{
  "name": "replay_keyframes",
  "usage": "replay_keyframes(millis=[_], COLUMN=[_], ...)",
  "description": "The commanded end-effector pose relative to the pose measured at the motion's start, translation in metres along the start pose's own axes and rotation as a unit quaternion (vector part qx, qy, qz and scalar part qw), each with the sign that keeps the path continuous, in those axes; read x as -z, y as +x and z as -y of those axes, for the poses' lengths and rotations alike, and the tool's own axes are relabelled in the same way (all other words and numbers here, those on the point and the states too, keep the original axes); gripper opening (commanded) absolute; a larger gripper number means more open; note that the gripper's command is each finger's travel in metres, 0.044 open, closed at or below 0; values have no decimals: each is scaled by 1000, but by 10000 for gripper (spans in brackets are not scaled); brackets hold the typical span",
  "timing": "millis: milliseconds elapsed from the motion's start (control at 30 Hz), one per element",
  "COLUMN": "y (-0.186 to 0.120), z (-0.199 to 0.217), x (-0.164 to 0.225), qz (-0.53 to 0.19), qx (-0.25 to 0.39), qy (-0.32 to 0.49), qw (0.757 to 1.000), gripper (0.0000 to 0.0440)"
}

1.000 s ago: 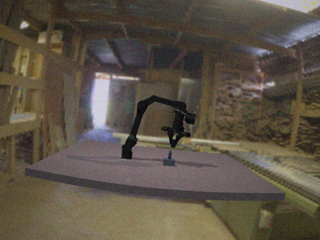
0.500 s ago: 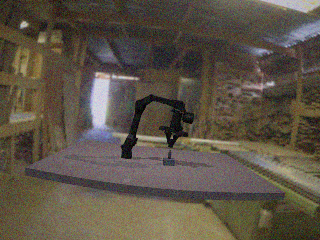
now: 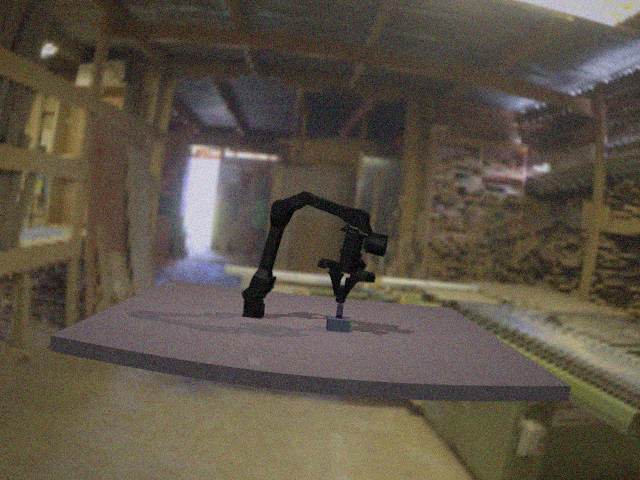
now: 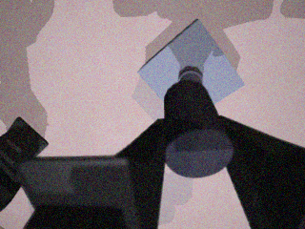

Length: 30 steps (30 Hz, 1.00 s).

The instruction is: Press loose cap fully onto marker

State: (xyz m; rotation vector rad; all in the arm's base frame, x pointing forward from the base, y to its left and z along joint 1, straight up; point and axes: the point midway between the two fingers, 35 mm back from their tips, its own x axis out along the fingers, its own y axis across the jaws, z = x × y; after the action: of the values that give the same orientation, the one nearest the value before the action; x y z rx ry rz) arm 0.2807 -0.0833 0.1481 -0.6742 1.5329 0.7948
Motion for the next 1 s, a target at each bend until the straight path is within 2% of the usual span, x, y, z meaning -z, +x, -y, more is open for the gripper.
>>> replay_keyframes(millis=[0, 500, 967], y=[8, 45, 63], z=[0, 0, 2], x=[-1, -2, -1], qz=[1, 3, 0], qx=[-7, -23, -20], qy=[-1, -18, -38], qw=[1000, 1000, 999], gripper=[0, 1, 14])
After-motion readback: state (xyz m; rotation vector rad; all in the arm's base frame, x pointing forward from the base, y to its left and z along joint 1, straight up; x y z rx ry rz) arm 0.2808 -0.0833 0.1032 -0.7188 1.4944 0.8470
